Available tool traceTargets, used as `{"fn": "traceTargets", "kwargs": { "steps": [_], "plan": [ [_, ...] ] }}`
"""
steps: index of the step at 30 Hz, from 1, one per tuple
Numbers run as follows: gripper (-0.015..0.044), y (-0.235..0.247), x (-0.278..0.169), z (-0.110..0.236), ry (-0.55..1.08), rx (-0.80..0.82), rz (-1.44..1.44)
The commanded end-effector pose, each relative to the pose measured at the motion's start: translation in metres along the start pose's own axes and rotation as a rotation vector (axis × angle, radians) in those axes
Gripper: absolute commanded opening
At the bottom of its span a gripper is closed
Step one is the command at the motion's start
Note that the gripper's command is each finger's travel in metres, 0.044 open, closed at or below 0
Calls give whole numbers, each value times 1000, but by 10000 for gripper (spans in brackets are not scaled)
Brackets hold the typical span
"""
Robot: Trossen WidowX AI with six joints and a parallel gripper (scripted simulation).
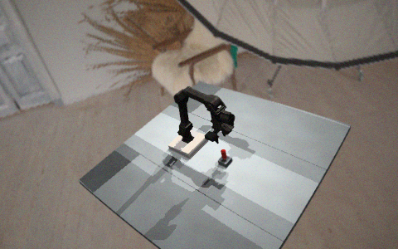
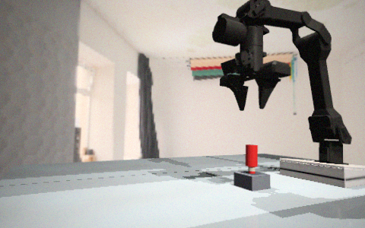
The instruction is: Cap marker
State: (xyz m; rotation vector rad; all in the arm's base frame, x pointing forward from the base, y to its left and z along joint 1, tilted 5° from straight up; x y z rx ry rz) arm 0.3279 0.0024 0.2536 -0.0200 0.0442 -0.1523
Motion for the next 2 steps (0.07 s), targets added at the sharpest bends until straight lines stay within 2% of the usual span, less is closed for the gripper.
{"fn": "traceTargets", "kwargs": {
  "steps": [1, 2],
  "plan": [
    [420, 0, 0, 1, 1, 0, -3],
    [440, 0, 0, 1, 1, 0, -3]
  ]
}}
Point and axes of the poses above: the point midway between the two fingers, 35 mm back from their tips, its own z axis back along the fingers, its own y axis across the jaws, x = y × z, the point moved 9 cm from there along z, back along the fingers, and after that the axes turned 12 degrees about -z, right-handed, at the moved point
